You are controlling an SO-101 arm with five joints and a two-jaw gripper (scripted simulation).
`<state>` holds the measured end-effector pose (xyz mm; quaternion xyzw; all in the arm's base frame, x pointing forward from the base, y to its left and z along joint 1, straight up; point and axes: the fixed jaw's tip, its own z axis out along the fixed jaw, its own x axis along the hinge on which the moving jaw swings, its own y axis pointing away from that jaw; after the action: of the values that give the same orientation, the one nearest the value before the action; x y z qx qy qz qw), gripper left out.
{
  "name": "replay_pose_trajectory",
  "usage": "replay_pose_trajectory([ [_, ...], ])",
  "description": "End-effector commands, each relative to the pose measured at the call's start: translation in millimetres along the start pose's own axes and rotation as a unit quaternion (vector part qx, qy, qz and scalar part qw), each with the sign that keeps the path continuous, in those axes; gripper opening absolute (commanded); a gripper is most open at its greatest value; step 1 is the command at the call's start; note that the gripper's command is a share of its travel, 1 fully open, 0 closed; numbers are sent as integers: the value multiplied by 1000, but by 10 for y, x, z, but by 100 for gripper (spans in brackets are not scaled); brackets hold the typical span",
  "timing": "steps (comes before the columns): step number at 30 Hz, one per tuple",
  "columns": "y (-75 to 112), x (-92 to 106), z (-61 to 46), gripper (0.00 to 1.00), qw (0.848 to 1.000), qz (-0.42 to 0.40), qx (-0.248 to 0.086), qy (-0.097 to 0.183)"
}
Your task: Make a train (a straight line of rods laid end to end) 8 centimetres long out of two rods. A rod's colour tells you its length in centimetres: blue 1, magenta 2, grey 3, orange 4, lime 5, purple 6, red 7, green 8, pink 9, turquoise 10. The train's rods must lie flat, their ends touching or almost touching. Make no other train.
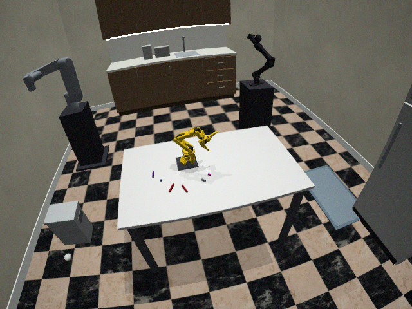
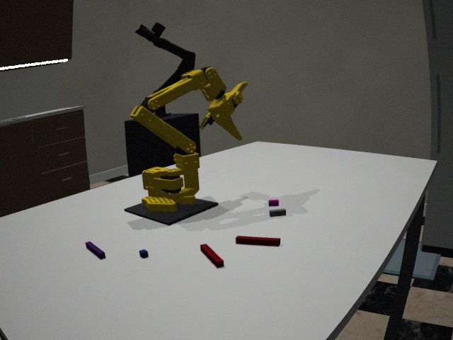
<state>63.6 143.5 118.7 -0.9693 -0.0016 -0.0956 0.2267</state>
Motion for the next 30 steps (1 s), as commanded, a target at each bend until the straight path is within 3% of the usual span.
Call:
replay_pose_trajectory([
  [1,17,33,24,100,1000,22,-6,3],
  [30,146,246,153,100,987,154,-39,29],
])
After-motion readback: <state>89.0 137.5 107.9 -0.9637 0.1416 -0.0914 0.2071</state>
